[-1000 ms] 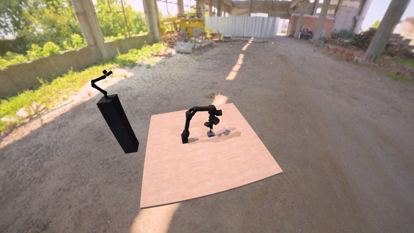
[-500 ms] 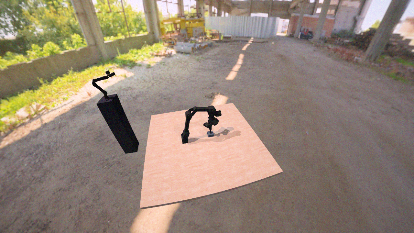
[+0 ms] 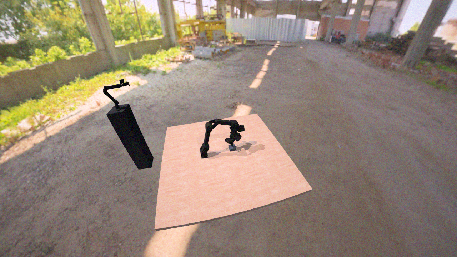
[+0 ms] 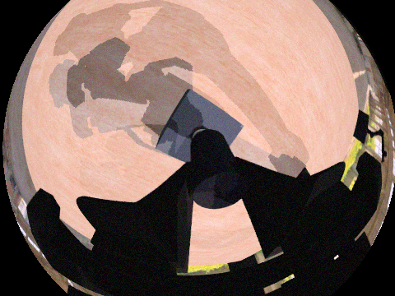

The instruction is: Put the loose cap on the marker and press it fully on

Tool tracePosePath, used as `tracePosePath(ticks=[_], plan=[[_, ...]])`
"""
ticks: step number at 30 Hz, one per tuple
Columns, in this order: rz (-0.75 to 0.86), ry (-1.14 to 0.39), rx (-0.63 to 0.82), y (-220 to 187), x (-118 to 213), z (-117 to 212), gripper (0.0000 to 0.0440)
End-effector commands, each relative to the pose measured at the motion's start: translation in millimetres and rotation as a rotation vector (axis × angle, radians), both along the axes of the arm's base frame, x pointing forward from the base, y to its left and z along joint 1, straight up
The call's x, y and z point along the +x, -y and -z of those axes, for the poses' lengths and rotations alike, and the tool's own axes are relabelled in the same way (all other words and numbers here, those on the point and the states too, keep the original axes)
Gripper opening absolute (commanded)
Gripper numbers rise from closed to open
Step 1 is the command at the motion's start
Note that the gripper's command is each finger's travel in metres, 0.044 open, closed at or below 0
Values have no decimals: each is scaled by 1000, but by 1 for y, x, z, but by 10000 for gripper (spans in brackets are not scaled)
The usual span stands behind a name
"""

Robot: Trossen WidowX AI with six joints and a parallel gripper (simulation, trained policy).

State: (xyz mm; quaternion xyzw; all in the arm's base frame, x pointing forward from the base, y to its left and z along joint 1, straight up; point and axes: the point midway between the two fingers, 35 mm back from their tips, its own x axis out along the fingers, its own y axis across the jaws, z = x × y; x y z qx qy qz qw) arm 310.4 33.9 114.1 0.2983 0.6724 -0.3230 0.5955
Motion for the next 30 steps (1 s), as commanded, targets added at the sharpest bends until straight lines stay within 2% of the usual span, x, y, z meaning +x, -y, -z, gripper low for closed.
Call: tracePosePath(ticks=[1,8,9,11,30], plan=[[-18,-22,14,-1,-3,13,0],[-45,-20,15,-1,-4,27,3],[-47,-24,11,0,-4,29,29],[-52,-36,14,0,-8,32,35],[-111,-9,-7,7,-4,43,65]])
